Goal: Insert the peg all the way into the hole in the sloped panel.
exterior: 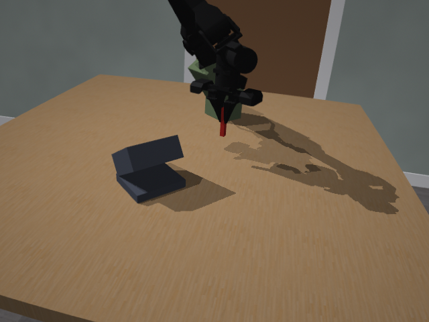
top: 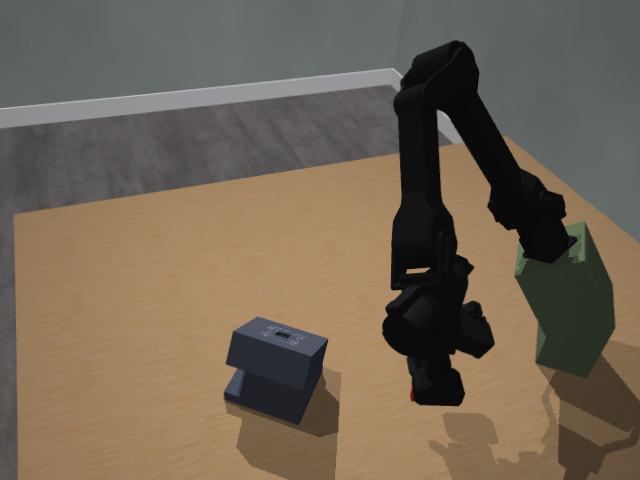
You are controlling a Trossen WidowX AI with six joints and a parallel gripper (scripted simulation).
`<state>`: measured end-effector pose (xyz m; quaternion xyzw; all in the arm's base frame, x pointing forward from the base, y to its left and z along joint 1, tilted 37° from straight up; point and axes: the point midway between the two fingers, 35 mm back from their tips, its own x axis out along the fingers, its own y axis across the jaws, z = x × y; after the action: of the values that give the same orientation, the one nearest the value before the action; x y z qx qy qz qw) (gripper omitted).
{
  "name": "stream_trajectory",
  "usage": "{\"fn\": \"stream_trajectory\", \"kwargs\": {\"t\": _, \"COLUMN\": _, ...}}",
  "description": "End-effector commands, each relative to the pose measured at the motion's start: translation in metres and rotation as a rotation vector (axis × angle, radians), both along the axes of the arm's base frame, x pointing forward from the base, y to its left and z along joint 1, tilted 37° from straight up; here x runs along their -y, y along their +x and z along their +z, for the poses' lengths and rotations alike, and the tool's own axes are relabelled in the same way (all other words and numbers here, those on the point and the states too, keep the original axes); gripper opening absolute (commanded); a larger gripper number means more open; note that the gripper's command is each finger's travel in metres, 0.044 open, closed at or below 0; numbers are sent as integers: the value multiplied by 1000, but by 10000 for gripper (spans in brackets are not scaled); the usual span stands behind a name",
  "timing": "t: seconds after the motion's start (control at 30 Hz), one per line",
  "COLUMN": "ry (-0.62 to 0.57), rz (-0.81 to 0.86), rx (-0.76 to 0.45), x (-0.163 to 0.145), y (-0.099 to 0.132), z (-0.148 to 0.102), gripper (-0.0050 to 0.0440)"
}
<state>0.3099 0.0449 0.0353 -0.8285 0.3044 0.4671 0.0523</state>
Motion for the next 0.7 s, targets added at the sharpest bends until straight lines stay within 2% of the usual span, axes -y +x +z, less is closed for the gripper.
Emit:
{"fn": "stream_trajectory", "kwargs": {"t": 0.0, "ry": 1, "rz": -9, "rx": 12, "x": 0, "y": 0, "z": 9, "gripper": 0}}
{"fn": "stream_trajectory", "kwargs": {"t": 0.67, "ry": 16, "rz": -16, "rx": -1, "x": 31, "y": 18, "z": 46, "gripper": 0}}
